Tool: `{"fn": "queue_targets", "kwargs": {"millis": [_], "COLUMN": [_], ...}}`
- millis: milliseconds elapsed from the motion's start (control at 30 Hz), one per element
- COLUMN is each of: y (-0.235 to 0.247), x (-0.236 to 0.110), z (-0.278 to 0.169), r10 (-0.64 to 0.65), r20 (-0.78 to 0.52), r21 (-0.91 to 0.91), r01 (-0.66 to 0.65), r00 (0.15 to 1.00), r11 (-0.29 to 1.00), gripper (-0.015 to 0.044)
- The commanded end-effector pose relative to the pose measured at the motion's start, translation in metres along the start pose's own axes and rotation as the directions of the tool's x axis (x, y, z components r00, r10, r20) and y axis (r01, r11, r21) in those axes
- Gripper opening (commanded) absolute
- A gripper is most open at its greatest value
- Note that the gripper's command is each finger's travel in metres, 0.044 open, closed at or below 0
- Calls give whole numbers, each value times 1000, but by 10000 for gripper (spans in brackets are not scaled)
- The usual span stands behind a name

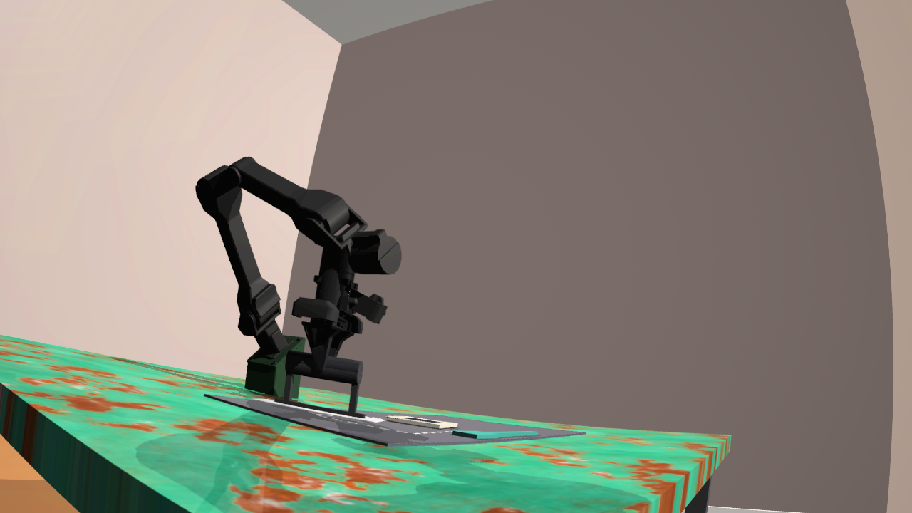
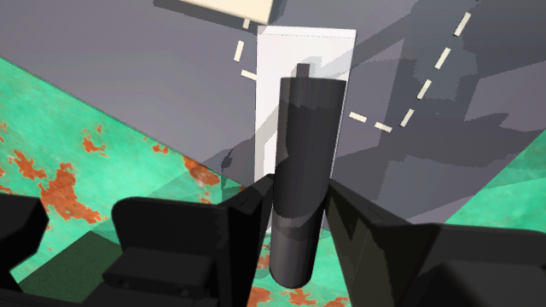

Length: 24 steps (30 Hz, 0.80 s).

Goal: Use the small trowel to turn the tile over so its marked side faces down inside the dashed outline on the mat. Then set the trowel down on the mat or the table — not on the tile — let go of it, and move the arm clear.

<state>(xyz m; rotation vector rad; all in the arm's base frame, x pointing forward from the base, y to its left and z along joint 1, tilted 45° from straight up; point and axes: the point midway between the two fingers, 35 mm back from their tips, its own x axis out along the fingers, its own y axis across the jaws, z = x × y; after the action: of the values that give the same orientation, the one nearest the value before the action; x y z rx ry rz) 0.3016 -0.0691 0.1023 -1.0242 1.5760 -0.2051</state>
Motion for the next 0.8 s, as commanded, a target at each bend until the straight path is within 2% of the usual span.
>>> {"fn": "queue_targets", "kwargs": {"millis": [0, 300, 767], "y": [0, 0, 0], "x": [1, 1, 1], "z": [-1, -1, -1], "r10": [-2, -2, -2], "r20": [-3, -3, -3], "r21": [-3, 17, 416], "r01": [2, 3, 4], "r00": [1000, 1000, 1000], "r11": [1000, 1000, 909], "gripper": [130, 130, 130]}}
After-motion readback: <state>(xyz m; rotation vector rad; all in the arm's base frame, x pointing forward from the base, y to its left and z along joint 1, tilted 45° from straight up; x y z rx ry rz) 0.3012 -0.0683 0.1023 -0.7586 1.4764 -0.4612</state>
